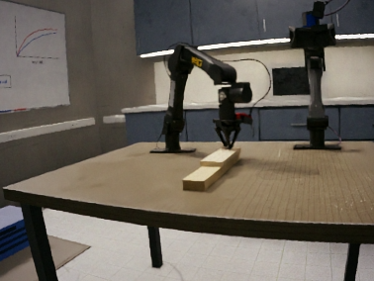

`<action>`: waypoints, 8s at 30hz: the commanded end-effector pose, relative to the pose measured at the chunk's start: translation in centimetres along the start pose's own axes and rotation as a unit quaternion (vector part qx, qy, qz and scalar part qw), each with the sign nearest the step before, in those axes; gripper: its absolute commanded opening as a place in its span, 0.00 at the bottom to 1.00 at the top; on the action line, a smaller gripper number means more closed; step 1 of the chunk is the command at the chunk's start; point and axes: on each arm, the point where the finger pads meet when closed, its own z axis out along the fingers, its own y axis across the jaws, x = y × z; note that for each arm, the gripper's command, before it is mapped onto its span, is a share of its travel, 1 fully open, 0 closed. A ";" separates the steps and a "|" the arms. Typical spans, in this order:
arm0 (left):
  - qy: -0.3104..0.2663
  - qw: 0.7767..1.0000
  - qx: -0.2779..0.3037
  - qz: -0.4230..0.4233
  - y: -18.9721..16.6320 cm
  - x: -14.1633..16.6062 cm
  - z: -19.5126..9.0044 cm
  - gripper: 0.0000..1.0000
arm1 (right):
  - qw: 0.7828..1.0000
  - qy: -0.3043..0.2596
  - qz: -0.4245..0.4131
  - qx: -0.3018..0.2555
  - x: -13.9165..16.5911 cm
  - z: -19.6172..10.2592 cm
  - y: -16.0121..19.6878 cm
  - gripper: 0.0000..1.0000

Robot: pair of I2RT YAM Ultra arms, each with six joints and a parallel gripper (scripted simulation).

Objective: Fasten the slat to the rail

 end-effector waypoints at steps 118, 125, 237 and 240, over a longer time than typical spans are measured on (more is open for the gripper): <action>-0.006 1.000 0.000 0.000 0.0 -0.5 -0.1 1.00 | 0.892 -0.008 0.452 0.007 -0.2 -0.1 -0.7 0.11; -0.006 1.000 0.000 0.000 0.0 -0.5 -0.1 1.00 | 0.821 -0.008 0.571 0.005 -0.2 -0.1 -0.7 0.11; -0.006 1.000 0.000 0.000 0.0 -0.5 -0.1 1.00 | 0.213 -0.010 0.977 -0.001 -0.2 -0.3 -0.5 0.34; -0.006 1.000 0.000 0.000 0.0 -0.5 -0.1 1.00 | 0.278 -0.010 0.961 -0.001 -0.2 -0.4 -0.5 0.34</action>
